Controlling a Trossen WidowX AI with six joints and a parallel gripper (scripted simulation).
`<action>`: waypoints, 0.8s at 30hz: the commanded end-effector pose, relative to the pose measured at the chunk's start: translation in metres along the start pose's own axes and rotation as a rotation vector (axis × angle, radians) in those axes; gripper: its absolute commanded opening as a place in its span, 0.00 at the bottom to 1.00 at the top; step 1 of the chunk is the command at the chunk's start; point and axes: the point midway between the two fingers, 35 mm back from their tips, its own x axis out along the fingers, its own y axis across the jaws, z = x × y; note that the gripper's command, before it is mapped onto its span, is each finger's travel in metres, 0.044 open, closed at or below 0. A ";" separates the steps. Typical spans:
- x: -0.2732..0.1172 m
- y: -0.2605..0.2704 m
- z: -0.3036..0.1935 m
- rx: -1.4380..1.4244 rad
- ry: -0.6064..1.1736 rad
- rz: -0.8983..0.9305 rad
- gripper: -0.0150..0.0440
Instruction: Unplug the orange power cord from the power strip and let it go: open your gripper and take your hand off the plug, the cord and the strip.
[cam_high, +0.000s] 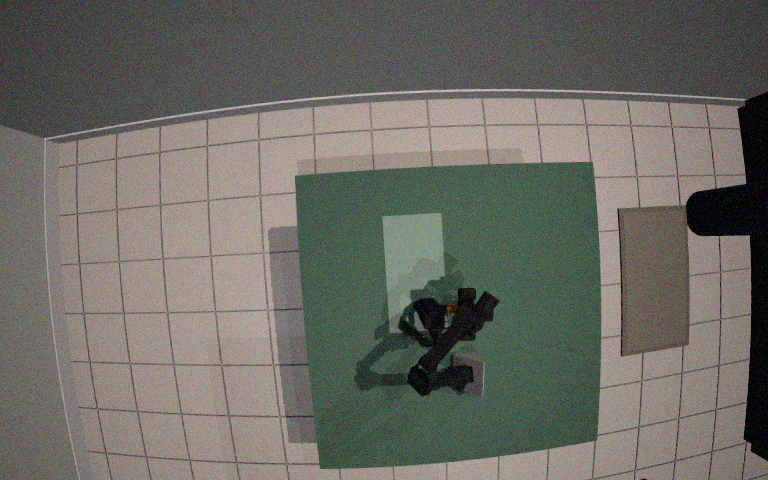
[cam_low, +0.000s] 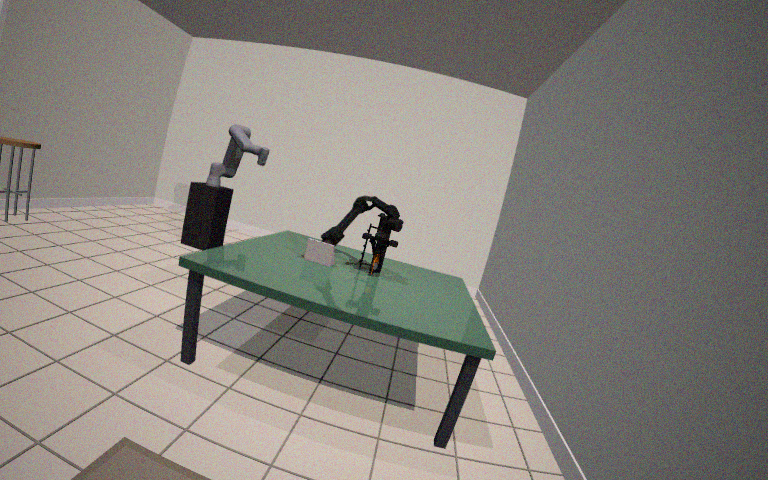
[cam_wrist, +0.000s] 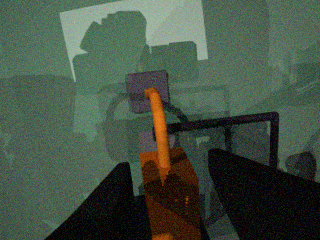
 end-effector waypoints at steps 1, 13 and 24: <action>0.000 0.000 -0.007 0.004 0.003 0.000 0.53; 0.000 -0.001 -0.023 0.004 0.005 0.000 0.53; 0.012 -0.001 -0.023 0.003 0.005 0.000 0.53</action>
